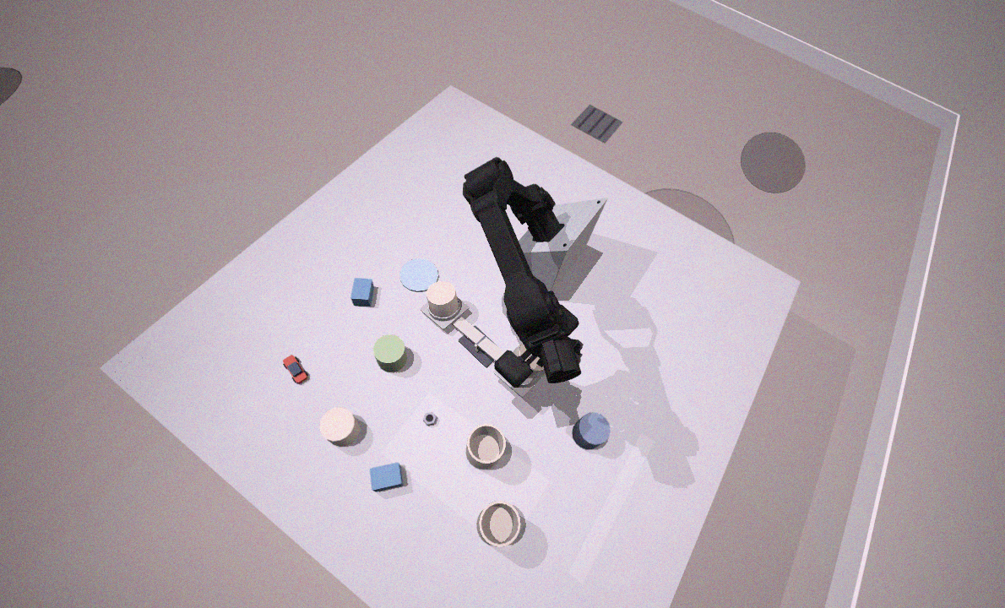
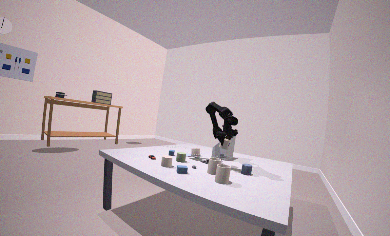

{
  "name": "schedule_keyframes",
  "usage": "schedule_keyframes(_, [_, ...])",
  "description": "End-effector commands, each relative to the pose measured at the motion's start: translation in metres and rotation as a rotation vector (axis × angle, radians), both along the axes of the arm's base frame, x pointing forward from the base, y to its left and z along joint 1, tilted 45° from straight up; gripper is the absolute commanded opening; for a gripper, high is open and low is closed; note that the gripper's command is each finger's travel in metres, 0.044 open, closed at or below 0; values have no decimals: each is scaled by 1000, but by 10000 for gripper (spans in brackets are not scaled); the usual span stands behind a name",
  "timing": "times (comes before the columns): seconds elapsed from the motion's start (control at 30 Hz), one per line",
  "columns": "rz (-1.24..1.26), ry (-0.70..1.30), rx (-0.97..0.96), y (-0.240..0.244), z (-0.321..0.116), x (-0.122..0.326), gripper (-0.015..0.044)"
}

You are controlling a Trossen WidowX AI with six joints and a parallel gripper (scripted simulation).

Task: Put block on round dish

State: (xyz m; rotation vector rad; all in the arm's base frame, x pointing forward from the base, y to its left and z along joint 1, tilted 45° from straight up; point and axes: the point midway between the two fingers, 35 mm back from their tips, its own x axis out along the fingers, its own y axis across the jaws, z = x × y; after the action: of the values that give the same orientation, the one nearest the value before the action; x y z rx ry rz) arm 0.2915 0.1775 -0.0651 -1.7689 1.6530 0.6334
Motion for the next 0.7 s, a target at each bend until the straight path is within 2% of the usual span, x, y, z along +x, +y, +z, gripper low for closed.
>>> schedule_keyframes(0.0, [2,-1,2,1,-1,0,0])
schedule_keyframes(0.53, [4,-2,10,-2,-123,-80,0])
schedule_keyframes(0.67, [4,-3,10,-5,-133,-88,0])
